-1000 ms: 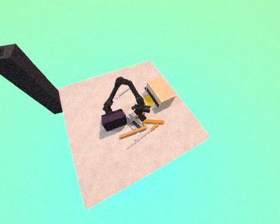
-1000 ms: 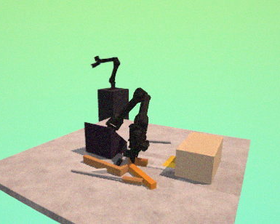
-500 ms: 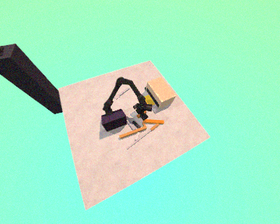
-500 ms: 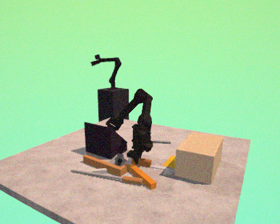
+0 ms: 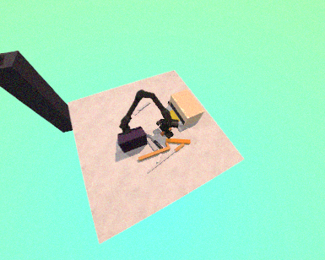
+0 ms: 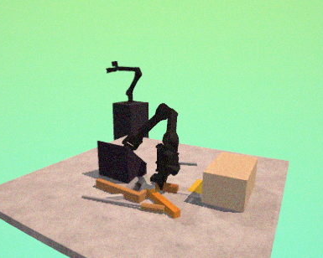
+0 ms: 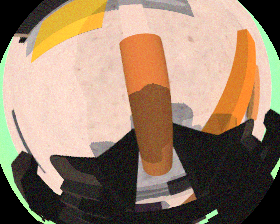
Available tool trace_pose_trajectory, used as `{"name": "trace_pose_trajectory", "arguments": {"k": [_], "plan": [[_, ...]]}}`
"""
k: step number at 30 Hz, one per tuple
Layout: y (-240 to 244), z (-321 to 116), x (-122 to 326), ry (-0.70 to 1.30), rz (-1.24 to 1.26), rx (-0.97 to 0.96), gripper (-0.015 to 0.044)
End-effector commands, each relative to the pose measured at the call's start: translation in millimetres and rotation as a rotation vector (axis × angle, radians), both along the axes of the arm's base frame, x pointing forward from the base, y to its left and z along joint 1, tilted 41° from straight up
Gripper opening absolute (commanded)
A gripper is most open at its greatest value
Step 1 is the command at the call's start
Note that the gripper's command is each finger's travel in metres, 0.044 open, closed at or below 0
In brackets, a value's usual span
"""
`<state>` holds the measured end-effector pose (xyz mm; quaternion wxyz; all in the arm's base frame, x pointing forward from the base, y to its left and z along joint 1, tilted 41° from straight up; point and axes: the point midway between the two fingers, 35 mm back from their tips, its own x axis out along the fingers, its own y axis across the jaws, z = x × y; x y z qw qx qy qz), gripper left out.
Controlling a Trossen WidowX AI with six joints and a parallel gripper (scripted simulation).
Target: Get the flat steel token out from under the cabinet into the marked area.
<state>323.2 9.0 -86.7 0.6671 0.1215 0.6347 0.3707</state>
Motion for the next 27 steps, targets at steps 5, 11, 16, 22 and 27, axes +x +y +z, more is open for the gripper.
{"name": "trace_pose_trajectory", "arguments": {"k": [5, 11, 16, 22, 27], "plan": [[3, 2, 11, -0.001, -0.002, -0.001, 0.0], [5, 3, 18, -0.001, -0.002, -0.001, 0.0], [7, 4, 23, -0.001, -0.002, -0.001, 0.0], [9, 5, 30, -0.002, -0.002, -0.001, 0.0], [11, 6, 35, -0.002, -0.002, -0.001, 0.0]]}}
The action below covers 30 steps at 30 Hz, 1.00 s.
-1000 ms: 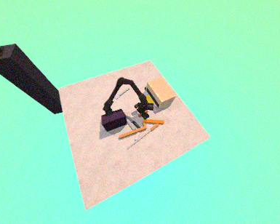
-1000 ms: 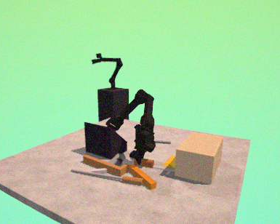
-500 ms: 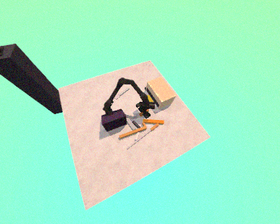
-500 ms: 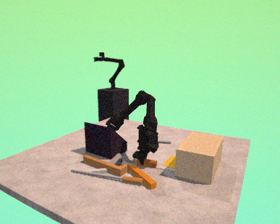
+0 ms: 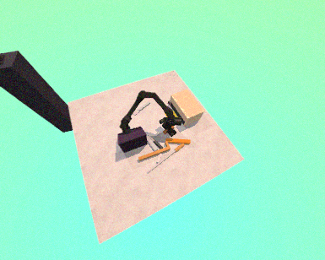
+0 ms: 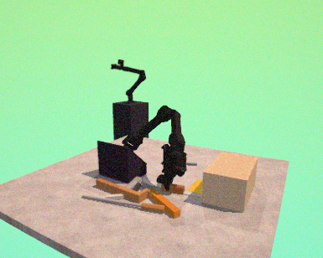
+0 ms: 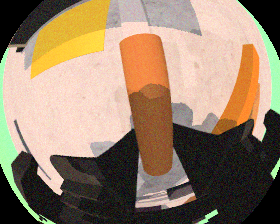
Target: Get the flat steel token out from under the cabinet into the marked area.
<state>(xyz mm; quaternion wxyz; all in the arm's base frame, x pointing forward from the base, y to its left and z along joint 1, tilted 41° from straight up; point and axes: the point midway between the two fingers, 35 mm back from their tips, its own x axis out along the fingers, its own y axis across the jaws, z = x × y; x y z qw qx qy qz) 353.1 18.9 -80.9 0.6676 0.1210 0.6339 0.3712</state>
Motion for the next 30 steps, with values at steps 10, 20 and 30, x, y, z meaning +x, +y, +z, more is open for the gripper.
{"name": "trace_pose_trajectory", "arguments": {"k": [10, 20, 30], "plan": [[4, 2, 15, 0.0, -0.002, -0.001, 0.0], [7, 4, 25, -0.001, -0.002, -0.001, 0.0], [10, 6, 34, -0.002, -0.002, 0.0, 0.0]]}}
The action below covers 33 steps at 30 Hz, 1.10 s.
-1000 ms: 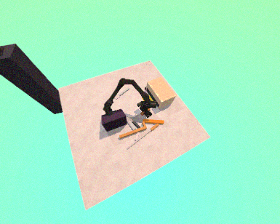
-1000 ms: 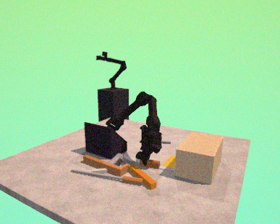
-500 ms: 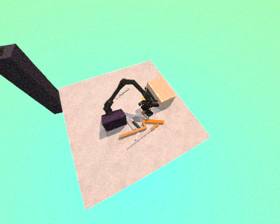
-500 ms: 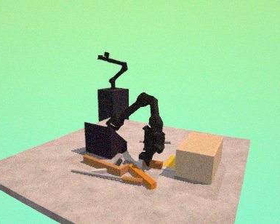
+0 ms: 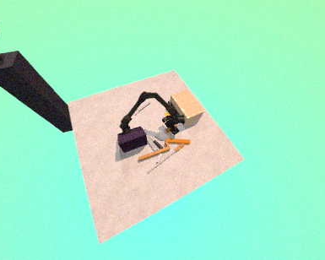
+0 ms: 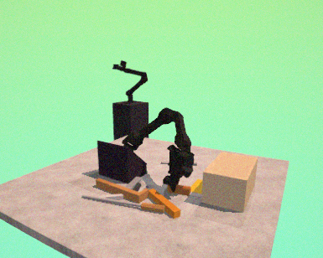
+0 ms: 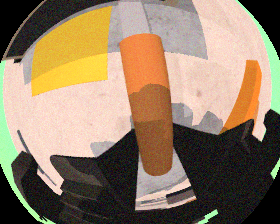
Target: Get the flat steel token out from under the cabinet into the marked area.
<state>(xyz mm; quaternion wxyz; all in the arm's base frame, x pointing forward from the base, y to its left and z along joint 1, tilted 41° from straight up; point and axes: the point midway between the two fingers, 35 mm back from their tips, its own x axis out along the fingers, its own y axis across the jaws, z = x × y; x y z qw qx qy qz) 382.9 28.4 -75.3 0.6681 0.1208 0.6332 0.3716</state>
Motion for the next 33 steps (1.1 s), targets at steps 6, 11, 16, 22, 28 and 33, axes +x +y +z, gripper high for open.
{"name": "trace_pose_trajectory", "arguments": {"k": [6, 11, 16, 22, 28, 33], "plan": [[2, 1, 10, 0.0, -0.003, -0.001, 0.0], [4, 2, 14, 0.0, -0.003, -0.001, 0.0], [5, 3, 19, -0.001, -0.003, -0.001, 0.0], [7, 4, 24, -0.001, -0.003, 0.0, 0.0], [9, 5, 29, -0.001, -0.003, 0.0, 0.0], [11, 7, 29, -0.001, -0.003, 0.0, 0.0]]}}
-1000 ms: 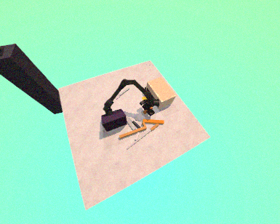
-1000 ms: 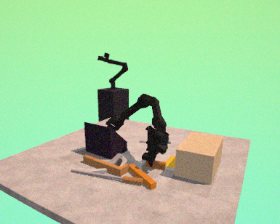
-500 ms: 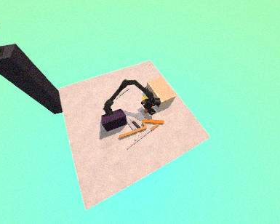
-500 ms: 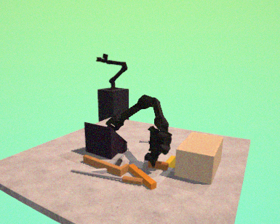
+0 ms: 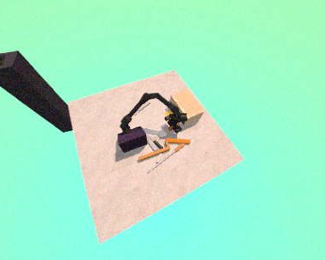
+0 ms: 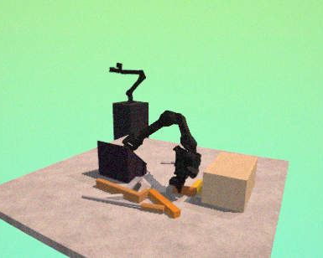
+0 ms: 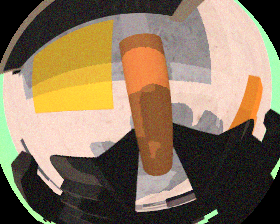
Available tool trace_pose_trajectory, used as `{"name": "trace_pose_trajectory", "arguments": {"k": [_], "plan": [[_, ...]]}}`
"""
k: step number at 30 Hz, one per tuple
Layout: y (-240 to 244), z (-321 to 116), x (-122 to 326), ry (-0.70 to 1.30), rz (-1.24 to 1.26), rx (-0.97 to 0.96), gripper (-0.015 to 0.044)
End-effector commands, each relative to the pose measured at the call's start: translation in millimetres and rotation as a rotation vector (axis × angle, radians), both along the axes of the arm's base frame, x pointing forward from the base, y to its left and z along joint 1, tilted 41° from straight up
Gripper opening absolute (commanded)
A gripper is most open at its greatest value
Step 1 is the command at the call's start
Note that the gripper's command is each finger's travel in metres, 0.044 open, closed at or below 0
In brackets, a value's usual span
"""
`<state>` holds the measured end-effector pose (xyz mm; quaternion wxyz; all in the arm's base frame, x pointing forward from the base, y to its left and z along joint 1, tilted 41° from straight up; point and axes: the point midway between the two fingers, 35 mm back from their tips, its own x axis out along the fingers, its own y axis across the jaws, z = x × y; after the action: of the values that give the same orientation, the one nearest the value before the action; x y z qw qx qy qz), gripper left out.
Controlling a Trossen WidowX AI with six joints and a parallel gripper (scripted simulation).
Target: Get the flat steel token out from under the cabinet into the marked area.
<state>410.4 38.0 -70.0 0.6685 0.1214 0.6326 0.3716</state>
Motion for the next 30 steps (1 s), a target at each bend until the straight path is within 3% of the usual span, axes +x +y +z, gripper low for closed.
{"name": "trace_pose_trajectory", "arguments": {"k": [1, 30], "plan": [[3, 2, 1, 0.0, -0.001, -0.001, 0.0], [25, 20, -9, 0.001, -0.001, 0.001, 0.0]]}}
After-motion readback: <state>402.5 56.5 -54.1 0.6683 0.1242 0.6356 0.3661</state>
